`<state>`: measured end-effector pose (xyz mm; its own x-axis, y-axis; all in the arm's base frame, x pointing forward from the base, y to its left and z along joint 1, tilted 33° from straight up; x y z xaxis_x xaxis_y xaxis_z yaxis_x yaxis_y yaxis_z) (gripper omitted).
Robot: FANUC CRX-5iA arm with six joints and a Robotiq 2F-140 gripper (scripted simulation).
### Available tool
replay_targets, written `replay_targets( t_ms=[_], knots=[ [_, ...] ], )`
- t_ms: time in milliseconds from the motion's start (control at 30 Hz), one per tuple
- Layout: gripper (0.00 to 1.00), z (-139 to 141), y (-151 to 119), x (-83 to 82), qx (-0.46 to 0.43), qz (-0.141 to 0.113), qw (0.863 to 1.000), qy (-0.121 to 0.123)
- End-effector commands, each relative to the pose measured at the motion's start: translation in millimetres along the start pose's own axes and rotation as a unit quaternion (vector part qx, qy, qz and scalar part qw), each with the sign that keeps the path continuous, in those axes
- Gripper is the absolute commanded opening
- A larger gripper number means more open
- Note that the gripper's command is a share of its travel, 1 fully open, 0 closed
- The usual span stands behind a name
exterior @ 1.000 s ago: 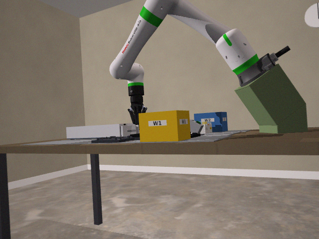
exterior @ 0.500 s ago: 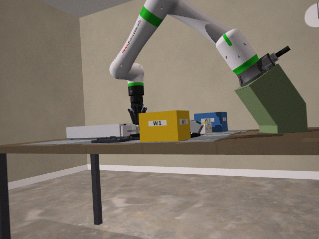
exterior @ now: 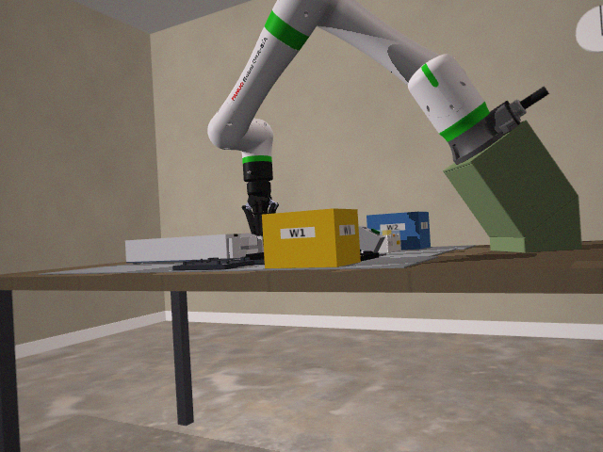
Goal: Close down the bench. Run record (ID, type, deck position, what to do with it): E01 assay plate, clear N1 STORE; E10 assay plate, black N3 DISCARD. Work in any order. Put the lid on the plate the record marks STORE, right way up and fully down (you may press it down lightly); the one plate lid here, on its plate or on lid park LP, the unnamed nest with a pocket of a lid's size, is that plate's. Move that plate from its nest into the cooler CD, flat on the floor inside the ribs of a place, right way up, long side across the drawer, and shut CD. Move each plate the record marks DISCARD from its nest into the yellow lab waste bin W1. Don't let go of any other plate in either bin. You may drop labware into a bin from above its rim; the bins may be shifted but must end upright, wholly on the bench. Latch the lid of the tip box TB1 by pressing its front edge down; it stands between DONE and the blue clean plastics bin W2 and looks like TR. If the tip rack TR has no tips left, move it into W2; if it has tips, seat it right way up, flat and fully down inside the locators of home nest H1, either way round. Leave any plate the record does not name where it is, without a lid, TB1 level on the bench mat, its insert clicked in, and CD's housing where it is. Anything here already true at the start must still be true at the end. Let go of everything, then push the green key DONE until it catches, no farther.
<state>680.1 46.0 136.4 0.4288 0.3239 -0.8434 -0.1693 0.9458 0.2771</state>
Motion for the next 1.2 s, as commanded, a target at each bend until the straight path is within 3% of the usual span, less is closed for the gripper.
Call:
replay_targets(
  t_ms=[0, 1167],
  knots=[
    [0.0, -3, 0, -0.3, 0.0, 0.0, 1.0, -0.001],
    [0.0, -44, 3, -0.3, 0.0, 0.0, 1.0, -0.001]
  ],
)
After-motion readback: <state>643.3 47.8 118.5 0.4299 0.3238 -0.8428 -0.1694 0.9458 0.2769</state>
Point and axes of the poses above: the point where the finger pads meet when closed, its own x axis out along the fingers, its own z axis across the jaws, y = z × x, the point moved 3 cm from there along -x, back along the fingers, and after that the axes turned 4 degrees about -x, right-handed, at the moved point
